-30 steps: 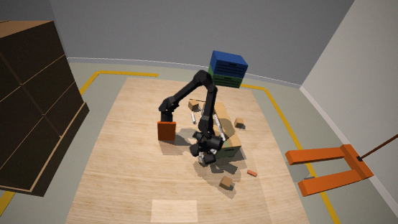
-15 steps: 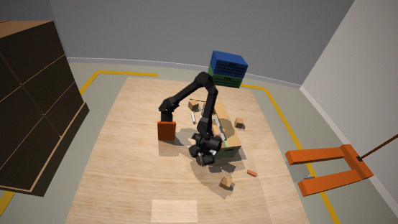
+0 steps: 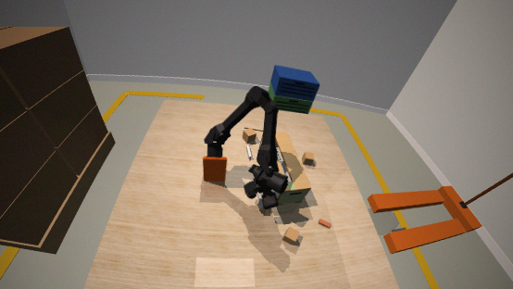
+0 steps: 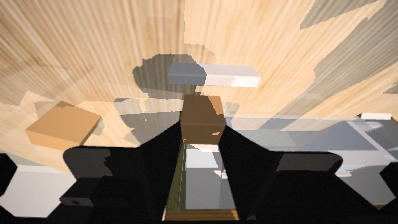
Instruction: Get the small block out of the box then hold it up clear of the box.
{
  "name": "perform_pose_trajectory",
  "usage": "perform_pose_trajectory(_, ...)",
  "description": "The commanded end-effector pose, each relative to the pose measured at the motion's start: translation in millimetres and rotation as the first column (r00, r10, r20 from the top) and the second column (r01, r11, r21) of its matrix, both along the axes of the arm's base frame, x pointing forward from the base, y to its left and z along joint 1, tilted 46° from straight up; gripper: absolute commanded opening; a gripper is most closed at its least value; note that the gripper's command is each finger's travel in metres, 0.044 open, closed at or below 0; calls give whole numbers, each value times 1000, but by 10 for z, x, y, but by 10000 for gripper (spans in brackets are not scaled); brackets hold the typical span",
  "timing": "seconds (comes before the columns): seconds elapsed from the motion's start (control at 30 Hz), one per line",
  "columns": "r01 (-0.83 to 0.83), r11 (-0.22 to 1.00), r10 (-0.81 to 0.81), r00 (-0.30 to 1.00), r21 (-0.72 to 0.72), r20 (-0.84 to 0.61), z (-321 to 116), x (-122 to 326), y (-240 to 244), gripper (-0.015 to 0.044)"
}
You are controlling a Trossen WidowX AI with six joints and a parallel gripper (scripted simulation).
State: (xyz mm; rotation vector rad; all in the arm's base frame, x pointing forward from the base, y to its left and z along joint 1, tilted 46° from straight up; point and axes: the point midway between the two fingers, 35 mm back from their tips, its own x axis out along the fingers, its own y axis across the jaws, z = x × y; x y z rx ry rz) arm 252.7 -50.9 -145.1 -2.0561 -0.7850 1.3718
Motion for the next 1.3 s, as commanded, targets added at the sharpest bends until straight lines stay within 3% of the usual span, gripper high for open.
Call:
perform_pose_trajectory(0.0, -3, 1000, 3, 1000, -16, 19, 147, 43, -152, 0)
perform_pose_trajectory(0.17, 8, 1000, -8, 1000, -18, 8, 174, 43, -176, 0)
perform_pose_trajectory(0.53, 198, 978, -207, 965, -68, -162, 512, 2, -450, 0)
perform_pose_trajectory(1.03, 466, 867, -497, 798, -175, -340, 963, -168, -757, 0)
perform_pose_trajectory(1.27, 477, 860, -510, 788, -181, -346, 982, -178, -768, 0)
